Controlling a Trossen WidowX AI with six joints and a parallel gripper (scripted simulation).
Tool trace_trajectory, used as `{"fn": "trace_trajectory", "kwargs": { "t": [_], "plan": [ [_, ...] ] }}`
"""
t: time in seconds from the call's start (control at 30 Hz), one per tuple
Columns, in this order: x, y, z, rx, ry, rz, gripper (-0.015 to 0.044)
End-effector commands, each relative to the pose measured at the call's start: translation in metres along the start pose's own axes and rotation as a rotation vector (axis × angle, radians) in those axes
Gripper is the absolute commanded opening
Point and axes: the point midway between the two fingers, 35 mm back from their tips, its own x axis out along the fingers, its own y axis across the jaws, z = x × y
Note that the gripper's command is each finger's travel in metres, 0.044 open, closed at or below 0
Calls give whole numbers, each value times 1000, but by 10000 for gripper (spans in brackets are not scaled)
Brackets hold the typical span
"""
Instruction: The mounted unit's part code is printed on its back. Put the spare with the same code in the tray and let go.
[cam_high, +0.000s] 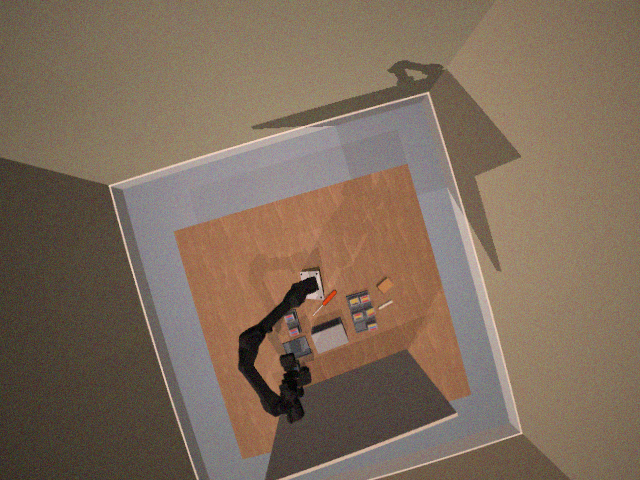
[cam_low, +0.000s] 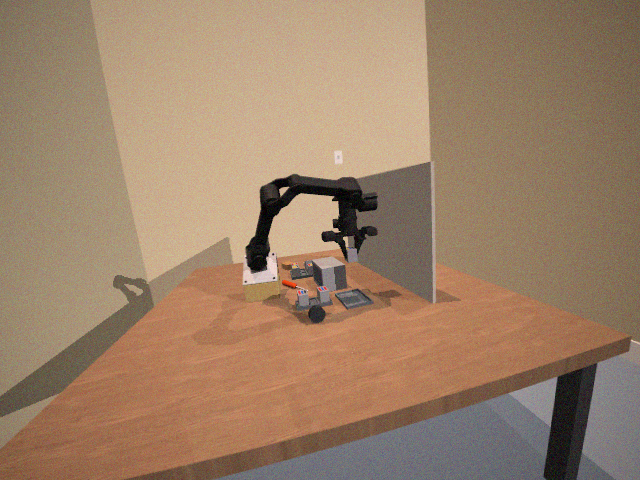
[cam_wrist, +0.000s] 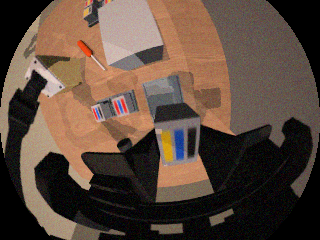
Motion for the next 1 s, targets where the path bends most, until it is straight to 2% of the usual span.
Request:
{"fn": "trace_trajectory", "kwargs": {
  "t": [0.0, 0.97],
  "plan": [
    [4, 1, 0, -6, 3, 1, 0],
    [33, -3, 1, -5, -1, 0, 0]
  ]
}}
